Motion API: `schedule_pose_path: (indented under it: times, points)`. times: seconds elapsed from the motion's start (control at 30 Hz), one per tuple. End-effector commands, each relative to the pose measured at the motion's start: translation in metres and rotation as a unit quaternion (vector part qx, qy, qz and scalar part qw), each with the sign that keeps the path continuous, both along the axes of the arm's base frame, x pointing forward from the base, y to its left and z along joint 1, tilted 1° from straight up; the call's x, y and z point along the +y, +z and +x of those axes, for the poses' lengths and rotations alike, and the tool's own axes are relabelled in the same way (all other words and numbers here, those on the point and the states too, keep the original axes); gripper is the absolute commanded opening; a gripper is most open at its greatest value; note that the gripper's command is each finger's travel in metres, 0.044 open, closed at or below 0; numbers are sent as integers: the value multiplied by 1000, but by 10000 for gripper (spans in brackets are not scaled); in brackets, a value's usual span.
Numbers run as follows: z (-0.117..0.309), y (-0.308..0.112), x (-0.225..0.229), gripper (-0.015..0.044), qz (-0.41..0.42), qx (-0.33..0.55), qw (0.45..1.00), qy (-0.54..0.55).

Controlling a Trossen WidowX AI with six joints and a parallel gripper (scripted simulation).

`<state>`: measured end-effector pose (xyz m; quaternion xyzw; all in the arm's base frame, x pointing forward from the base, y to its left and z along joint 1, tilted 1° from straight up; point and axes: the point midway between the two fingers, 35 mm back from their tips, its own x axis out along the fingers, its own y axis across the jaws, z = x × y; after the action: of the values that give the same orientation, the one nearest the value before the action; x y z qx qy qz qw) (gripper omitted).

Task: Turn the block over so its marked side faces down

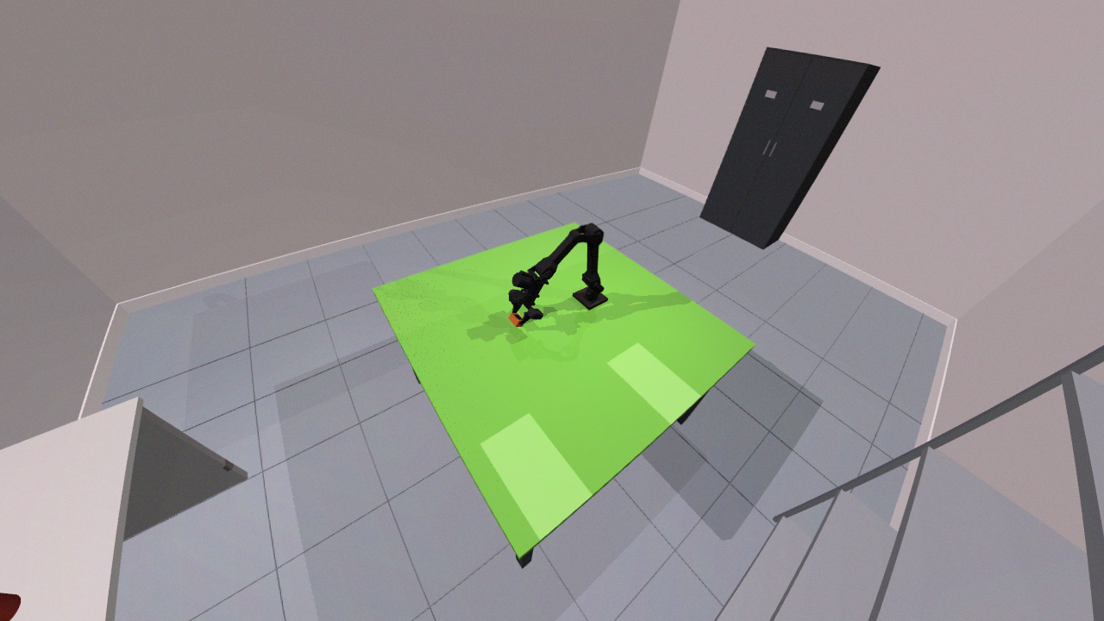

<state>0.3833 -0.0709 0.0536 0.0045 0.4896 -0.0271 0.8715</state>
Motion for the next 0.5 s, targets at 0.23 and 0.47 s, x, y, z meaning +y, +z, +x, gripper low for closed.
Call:
schedule_pose_path:
  times: [0.23, 0.47]
  points:
    - [11, -11, -2, 0, -1, -61, 998, 2]
    - [16, -22, -3, 0, -3, -115, 993, 1]
